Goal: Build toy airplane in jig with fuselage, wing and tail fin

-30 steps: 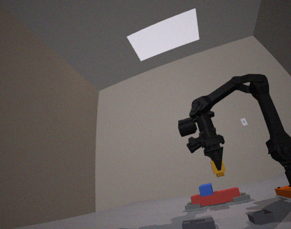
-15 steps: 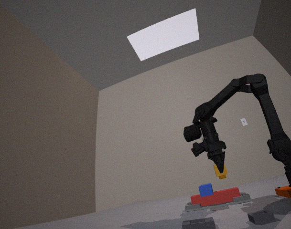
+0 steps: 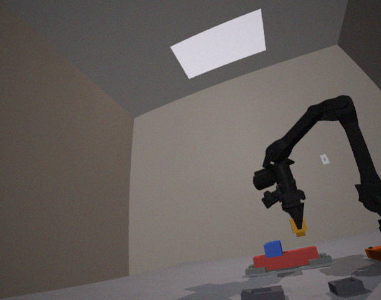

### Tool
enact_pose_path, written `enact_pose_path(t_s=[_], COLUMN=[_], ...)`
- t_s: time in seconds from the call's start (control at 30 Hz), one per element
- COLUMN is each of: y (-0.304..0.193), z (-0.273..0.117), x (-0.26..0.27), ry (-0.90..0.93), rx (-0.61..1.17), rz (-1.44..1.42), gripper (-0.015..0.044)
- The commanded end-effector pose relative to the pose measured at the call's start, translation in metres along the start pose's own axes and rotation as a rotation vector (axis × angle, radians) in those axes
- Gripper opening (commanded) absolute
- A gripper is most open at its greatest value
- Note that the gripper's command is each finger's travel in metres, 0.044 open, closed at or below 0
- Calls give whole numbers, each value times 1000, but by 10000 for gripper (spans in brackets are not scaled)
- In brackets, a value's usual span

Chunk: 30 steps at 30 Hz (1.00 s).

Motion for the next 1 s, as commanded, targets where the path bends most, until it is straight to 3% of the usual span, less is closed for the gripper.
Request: enact_pose_path(t_s=[0.0,0.97], y=[-1,0], z=[1,21], x=[-2,-3], ry=[-3,-3], rx=[0,0], rz=[-5,-5], gripper=[66,66])
Point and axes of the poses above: the point midway between the two fingers, 35 mm back from their tips, its own z axis out along the fingers, its own x axis across the jaws, y = z × x, the point moved 10 cm from there along -z, back along the fingers, and after that the axes turned 2 degrees about z, right-handed, at the moved point
